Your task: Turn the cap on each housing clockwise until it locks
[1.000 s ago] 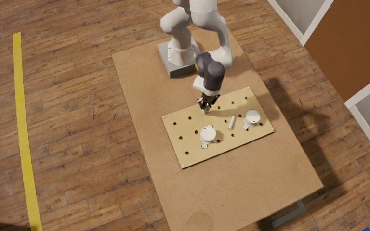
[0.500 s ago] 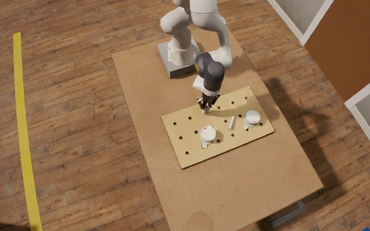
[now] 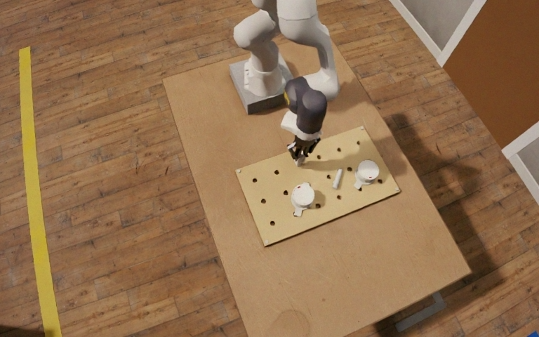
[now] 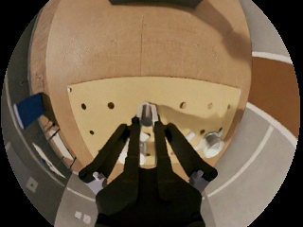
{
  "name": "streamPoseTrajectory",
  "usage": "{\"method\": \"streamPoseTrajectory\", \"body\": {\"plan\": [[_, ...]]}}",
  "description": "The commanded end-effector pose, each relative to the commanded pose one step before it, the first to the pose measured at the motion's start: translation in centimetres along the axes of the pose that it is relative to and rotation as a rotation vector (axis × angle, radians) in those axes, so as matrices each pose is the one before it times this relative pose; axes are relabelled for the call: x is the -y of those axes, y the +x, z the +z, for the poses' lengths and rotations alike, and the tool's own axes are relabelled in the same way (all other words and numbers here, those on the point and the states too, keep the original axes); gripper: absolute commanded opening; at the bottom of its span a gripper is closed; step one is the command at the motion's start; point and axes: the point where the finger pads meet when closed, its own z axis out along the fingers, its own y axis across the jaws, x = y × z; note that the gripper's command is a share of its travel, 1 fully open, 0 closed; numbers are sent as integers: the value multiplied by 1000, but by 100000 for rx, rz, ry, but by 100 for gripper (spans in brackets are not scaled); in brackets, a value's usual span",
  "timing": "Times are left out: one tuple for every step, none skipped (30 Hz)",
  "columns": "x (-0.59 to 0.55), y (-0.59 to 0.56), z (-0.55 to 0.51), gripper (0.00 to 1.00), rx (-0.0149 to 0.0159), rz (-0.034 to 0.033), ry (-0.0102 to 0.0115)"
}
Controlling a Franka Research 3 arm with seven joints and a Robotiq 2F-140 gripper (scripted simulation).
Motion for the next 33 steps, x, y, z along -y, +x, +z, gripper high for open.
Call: {"method": "streamPoseTrajectory", "body": {"plan": [[-82,-202,6,10,440,-465,-73],[0,0,15,10,0,0,0],[0,0,15,10,0,0,0],[0,0,0,10,0,0,0],[0,0,0,10,0,0,0],[0,0,15,10,0,0,0],[0,0,16,10,0,0,0],[0,0,16,10,0,0,0],[0,0,16,10,0,0,0],[0,0,16,10,0,0,0],[0,0,16,10,0,0,1],[0,0,17,10,0,0,1],[0,0,17,10,0,0,1],[0,0,17,10,0,0,0],[0,0,17,10,0,0,-1],[0,0,17,10,0,0,-1],[0,0,17,10,0,0,0],[0,0,17,10,0,0,0],[0,0,18,10,0,0,0],[0,0,18,10,0,0,0],[0,0,0,10,0,0,0],[0,0,0,10,0,0,0],[0,0,18,10,0,0,0],[0,0,18,10,0,0,0],[0,0,18,10,0,0,0],[0,0,18,10,0,0,0],[0,0,18,10,0,0,0],[0,0,18,10,0,0,0],[0,0,18,10,0,0,0],[0,0,18,10,0,0,0],[0,0,18,10,0,0,0],[0,0,18,10,0,0,0],[0,0,18,10,0,0,0]]}}
